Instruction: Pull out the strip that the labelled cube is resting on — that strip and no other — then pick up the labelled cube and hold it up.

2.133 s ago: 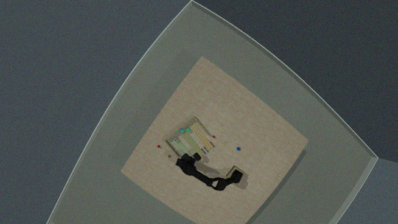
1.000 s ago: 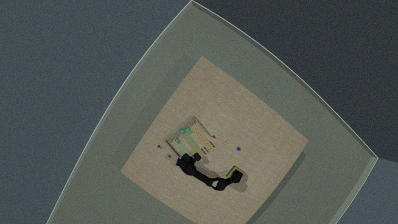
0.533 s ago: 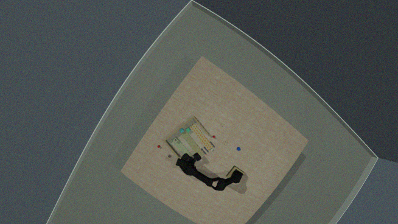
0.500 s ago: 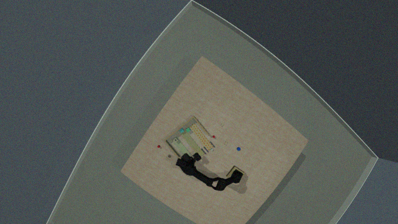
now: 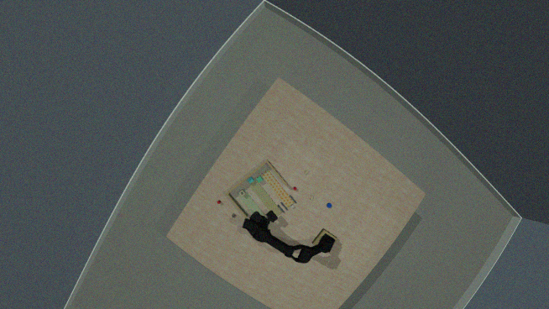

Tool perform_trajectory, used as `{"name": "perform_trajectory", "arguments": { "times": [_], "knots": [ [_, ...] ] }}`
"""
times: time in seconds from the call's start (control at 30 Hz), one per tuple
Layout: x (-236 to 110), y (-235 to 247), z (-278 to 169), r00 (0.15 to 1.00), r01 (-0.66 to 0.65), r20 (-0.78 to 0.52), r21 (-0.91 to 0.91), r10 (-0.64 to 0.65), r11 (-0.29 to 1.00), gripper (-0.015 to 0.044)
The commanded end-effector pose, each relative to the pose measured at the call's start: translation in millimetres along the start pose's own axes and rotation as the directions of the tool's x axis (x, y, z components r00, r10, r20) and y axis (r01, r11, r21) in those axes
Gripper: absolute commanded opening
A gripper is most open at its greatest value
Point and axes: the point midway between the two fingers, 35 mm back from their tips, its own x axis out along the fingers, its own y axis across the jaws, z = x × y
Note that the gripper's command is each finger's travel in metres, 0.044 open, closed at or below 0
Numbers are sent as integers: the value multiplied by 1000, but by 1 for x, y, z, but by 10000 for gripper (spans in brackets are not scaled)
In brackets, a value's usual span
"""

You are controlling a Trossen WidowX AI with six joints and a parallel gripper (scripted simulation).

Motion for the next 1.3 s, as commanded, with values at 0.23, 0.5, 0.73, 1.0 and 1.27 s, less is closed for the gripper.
{"name": "perform_trajectory", "arguments": {
  "times": [0.23,0.5,0.73,1.0,1.27],
  "knots": [
    [4,1,2,1000,4,-1,5,-4,1000,0],
    [5,1,2,1000,4,-1,5,-4,1000,0],
    [5,2,-8,1000,4,-2,5,-4,1000,0],
    [6,1,-20,1000,4,-3,5,-4,1000,0],
    [6,1,-33,1000,4,-5,6,-4,1000,0]
  ]
}}
